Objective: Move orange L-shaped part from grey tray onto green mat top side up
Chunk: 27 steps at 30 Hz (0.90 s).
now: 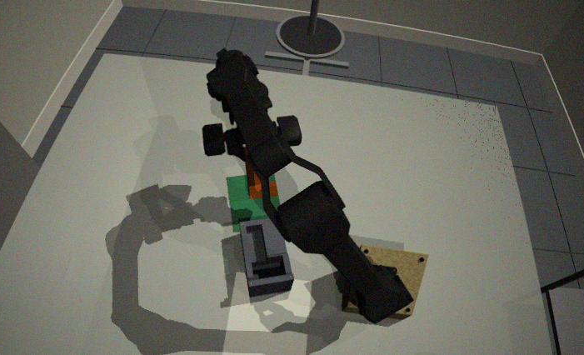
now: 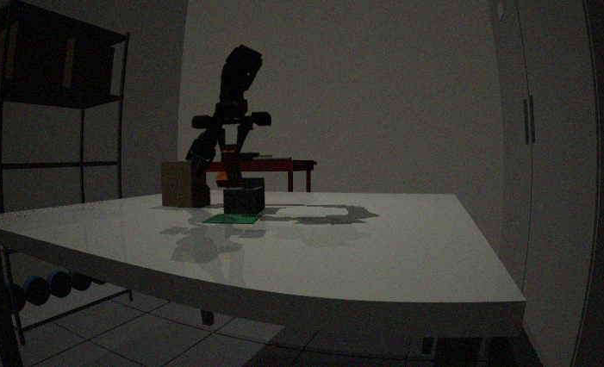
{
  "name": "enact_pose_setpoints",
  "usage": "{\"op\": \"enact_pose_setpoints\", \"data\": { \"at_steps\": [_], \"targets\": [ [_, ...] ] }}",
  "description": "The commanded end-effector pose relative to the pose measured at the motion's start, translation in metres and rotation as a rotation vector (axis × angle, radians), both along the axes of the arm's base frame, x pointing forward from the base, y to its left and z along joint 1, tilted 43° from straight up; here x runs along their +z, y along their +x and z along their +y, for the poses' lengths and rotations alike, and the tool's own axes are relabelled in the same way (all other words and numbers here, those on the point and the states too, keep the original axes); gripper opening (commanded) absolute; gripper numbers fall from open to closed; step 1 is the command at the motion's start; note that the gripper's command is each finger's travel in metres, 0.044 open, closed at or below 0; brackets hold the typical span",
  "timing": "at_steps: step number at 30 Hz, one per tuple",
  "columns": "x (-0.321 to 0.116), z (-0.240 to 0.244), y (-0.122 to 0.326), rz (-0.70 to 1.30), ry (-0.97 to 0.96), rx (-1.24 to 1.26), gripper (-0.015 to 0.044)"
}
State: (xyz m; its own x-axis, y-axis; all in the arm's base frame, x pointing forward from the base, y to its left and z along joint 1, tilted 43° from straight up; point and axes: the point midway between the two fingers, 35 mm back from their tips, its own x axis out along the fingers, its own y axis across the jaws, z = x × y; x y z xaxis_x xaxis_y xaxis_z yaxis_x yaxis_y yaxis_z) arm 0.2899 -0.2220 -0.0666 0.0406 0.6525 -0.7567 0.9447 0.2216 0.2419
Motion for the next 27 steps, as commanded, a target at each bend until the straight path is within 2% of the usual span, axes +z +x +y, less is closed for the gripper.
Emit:
{"op": "enact_pose_setpoints", "data": {
  "at_steps": [1, 27],
  "targets": [
    [-0.006, 0.006, -0.001, 0.006, 0.007, -0.003, 0.0],
    [-0.036, 0.034, 0.001, 0.005, 0.008, -0.003, 0.0]
  ]
}}
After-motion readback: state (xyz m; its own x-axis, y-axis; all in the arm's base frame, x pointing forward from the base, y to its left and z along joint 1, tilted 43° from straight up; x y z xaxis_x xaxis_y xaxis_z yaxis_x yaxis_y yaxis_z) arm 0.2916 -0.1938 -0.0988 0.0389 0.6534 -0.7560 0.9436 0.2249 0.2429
